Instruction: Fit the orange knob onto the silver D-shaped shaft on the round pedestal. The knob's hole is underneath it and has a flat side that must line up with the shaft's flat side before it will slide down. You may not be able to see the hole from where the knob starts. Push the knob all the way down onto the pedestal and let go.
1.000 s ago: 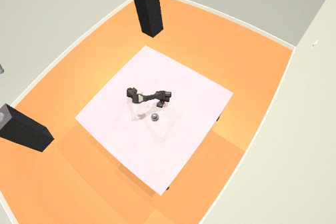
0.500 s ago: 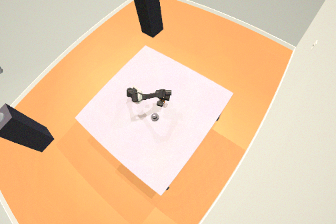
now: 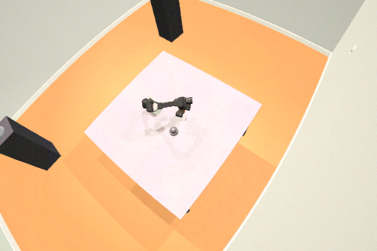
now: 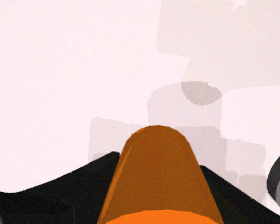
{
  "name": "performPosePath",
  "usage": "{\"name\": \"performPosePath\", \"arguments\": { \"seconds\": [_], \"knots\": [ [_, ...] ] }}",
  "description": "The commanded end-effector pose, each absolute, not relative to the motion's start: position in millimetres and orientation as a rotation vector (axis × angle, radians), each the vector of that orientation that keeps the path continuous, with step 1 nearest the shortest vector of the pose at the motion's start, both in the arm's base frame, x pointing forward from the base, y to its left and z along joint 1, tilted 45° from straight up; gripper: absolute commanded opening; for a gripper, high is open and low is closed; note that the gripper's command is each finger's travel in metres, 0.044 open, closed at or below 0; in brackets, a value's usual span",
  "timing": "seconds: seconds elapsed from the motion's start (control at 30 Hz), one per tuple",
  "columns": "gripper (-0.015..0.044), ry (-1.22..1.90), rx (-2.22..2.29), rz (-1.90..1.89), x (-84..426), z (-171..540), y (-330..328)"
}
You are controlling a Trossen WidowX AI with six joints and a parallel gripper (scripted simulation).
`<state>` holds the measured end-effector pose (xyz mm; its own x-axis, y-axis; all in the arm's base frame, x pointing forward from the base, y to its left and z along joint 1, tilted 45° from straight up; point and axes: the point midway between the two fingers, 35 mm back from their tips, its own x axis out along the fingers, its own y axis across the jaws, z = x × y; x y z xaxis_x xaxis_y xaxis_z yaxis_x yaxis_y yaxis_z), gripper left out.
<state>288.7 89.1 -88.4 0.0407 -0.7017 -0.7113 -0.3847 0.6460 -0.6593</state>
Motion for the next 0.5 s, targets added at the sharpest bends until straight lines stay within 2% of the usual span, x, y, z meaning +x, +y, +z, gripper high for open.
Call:
{"name": "performPosePath", "arguments": {
  "seconds": [0.0, 0.47],
  "knots": [
    [0.0000, 1.566, -0.915, -0.303, 290, -77, 102],
    [0.0000, 1.567, -0.917, -0.307, 287, -45, 134]
  ]
}}
